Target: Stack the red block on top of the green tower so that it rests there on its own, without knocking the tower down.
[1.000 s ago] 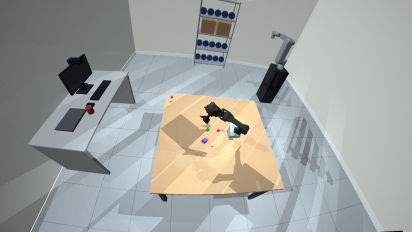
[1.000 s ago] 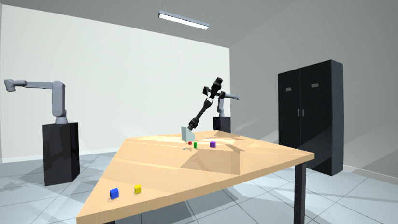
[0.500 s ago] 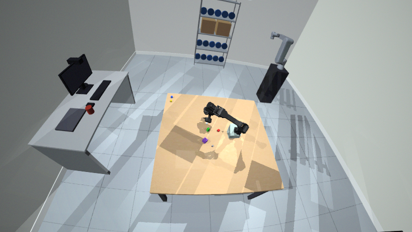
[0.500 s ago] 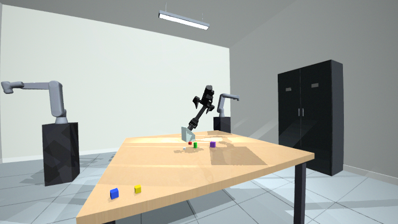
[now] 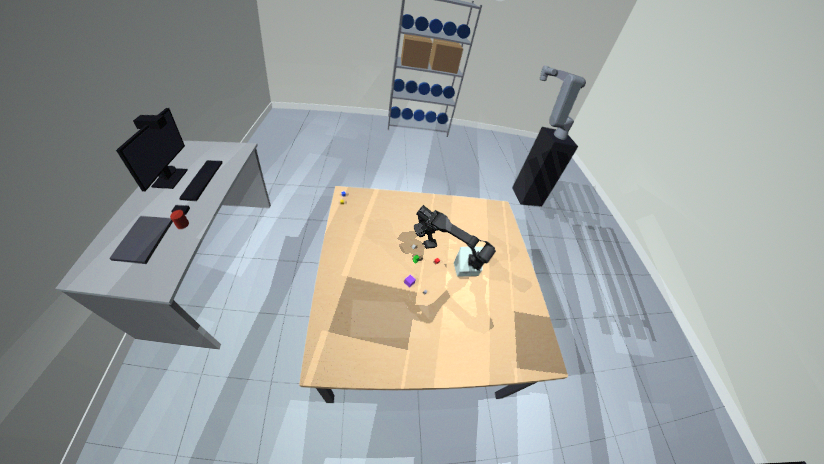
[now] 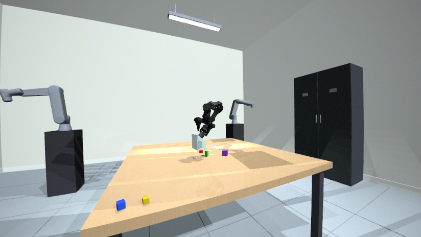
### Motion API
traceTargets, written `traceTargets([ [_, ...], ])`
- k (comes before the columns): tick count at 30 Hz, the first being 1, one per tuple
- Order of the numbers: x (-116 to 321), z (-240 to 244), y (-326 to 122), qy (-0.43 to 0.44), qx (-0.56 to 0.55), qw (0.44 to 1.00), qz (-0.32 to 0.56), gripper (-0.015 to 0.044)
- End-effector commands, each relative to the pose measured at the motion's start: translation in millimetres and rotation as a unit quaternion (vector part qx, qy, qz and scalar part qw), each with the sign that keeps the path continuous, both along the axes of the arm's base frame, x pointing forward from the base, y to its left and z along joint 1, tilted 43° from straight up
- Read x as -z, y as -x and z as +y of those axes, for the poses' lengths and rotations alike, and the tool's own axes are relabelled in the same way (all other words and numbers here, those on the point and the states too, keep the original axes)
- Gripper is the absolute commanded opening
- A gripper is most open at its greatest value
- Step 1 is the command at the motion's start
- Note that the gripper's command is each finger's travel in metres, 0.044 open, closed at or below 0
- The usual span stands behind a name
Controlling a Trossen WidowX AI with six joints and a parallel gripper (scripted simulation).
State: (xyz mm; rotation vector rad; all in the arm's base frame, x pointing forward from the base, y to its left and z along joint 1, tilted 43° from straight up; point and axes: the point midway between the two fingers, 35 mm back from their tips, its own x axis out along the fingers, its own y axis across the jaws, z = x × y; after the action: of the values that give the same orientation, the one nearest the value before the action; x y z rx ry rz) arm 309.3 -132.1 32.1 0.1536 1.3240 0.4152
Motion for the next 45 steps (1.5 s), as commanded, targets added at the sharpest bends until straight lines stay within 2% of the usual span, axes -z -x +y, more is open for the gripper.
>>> traceTargets([
  [1, 20.2, 12.5, 22.0, -0.024, -0.044, 0.999, 0.006, 0.0440],
  [10, 57.4, 51.8, 81.6, -0.094, -0.148, 0.984, 0.007, 0.0440],
  [17, 70.1, 85.3, 122.7, -0.149, -0.209, 0.966, -0.007, 0.0440],
  [23, 69.1, 86.9, 122.8, -0.151, -0.211, 0.966, -0.008, 0.0440],
  [31, 96.0, 112.7, 123.5, -0.152, -0.211, 0.966, -0.008, 0.0440],
  [45, 108.0, 124.5, 123.3, -0.152, -0.211, 0.966, -0.008, 0.0440],
])
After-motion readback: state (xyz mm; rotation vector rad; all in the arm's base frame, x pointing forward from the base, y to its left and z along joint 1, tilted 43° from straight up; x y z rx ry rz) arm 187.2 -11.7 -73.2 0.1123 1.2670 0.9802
